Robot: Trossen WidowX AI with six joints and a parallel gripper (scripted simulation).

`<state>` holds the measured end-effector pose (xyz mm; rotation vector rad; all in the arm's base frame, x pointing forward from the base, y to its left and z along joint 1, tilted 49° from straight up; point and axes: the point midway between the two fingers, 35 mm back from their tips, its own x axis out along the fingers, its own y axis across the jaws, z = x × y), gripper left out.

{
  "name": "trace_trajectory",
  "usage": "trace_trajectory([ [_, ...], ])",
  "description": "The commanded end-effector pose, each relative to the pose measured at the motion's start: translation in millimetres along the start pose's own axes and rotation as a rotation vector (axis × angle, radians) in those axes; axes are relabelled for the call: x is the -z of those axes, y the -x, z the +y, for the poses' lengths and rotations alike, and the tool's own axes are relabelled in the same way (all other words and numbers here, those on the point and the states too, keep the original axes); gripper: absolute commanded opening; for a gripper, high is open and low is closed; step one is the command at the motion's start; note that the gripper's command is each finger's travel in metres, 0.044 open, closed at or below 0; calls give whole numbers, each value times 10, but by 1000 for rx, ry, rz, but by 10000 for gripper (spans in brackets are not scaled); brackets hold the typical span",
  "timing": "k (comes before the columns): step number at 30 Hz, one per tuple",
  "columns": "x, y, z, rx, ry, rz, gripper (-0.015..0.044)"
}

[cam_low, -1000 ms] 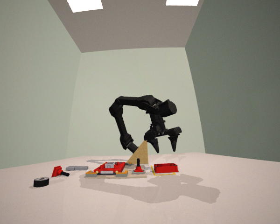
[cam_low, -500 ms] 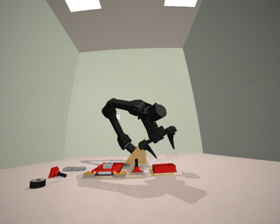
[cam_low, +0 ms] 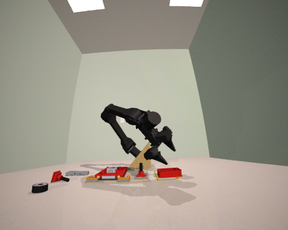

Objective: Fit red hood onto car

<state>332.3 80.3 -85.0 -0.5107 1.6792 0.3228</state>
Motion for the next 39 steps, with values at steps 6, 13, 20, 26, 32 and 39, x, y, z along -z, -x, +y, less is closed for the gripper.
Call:
trace_trajectory([
  [6, 40, 176, -91, -30, 931, -302, 440],
  [13, 40, 176, -91, -30, 932, -303, 440],
  [20, 40, 176, -91, -30, 932, -303, 440],
  [26, 43, 166, -100, -29, 932, -303, 440],
  [32, 51, 132, -133, -28, 932, -304, 440],
  [39, 63, 90, -172, -26, 932, -306, 440],
])
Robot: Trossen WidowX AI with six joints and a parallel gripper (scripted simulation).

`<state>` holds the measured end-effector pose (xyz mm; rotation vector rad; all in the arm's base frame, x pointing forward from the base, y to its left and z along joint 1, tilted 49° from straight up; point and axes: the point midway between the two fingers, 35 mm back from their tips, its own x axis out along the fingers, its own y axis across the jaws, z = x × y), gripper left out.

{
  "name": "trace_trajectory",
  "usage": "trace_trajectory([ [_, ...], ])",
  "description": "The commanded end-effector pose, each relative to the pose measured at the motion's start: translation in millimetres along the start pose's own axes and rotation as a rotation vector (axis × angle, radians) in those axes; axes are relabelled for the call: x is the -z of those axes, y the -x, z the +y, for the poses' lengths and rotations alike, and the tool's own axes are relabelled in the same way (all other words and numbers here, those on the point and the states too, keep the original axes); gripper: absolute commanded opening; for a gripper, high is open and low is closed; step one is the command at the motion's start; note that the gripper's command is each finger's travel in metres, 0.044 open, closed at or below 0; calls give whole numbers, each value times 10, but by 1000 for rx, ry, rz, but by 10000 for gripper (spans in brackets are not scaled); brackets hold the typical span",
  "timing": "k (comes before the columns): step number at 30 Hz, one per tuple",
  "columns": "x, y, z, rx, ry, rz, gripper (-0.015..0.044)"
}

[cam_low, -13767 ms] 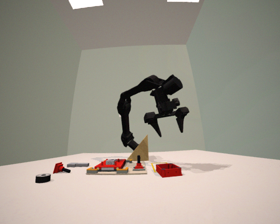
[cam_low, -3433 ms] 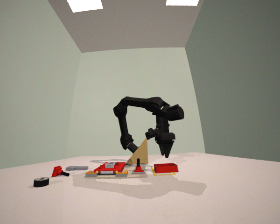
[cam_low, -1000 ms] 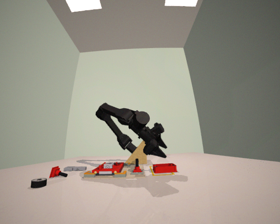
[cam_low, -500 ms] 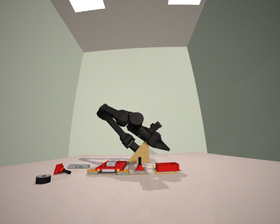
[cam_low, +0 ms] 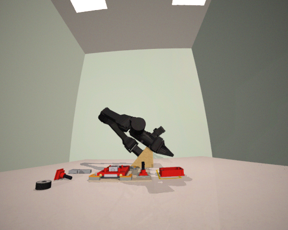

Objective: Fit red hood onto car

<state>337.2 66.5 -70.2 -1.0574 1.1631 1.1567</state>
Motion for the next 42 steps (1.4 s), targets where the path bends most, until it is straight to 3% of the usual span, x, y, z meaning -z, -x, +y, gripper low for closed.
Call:
trace_trajectory([
  [1, 39, -37, 2, -4, 1, -2, 440],
  [42, 331, -218, -33, 9, 2, -3, 440],
])
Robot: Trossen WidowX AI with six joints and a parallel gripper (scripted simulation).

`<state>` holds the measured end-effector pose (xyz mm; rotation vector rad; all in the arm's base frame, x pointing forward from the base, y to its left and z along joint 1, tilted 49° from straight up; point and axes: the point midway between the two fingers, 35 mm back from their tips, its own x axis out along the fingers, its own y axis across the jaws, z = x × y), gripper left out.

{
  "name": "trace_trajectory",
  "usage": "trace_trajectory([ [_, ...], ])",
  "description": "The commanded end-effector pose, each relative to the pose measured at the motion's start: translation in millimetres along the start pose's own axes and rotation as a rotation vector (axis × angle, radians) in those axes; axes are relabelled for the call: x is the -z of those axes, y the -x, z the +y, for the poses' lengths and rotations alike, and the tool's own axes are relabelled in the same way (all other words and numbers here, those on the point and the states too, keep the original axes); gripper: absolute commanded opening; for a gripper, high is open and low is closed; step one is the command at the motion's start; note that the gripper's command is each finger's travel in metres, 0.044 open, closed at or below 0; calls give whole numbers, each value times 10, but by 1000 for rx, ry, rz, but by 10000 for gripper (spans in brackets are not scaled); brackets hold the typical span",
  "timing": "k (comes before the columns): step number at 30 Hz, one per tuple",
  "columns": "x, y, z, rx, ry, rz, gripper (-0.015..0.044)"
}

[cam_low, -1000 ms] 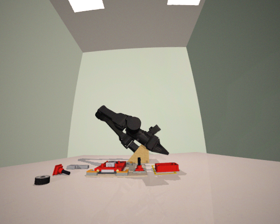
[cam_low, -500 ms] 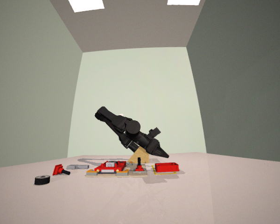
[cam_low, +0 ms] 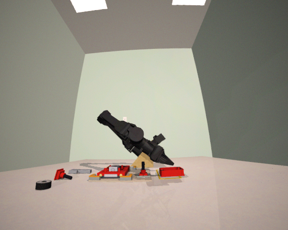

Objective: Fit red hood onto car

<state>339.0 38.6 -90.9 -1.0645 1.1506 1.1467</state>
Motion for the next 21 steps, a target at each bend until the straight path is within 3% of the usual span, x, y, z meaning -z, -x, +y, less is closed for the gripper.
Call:
trace_trajectory([
  [1, 41, -45, 14, -7, 1, -1, 440],
  [21, 125, -101, 9, -4, 1, -1, 440],
])
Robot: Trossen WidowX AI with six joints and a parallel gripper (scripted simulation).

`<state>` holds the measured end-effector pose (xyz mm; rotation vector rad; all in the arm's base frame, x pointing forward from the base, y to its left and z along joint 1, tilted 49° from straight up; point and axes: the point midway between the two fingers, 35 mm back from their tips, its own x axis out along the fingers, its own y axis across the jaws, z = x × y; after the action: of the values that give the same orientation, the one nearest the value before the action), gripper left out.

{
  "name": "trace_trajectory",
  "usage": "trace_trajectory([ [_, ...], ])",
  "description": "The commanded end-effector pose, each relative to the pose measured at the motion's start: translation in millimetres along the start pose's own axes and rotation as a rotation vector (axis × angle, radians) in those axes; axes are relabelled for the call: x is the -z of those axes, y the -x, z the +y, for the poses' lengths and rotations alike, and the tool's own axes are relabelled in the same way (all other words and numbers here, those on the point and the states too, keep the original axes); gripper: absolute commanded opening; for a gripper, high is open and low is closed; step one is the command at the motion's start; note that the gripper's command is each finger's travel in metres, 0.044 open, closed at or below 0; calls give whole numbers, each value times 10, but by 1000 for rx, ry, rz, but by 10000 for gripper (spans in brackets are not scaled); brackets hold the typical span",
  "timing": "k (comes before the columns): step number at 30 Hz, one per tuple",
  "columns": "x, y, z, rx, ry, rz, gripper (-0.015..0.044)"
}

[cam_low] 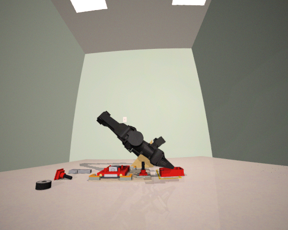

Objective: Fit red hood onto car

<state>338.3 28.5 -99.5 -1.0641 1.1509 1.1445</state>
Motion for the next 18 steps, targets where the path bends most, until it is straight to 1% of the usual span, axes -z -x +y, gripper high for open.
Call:
trace_trajectory([
  [1, 19, -30, 11, -5, 2, -2, 440],
  [18, 88, -78, 11, -5, 2, -1, 440],
])
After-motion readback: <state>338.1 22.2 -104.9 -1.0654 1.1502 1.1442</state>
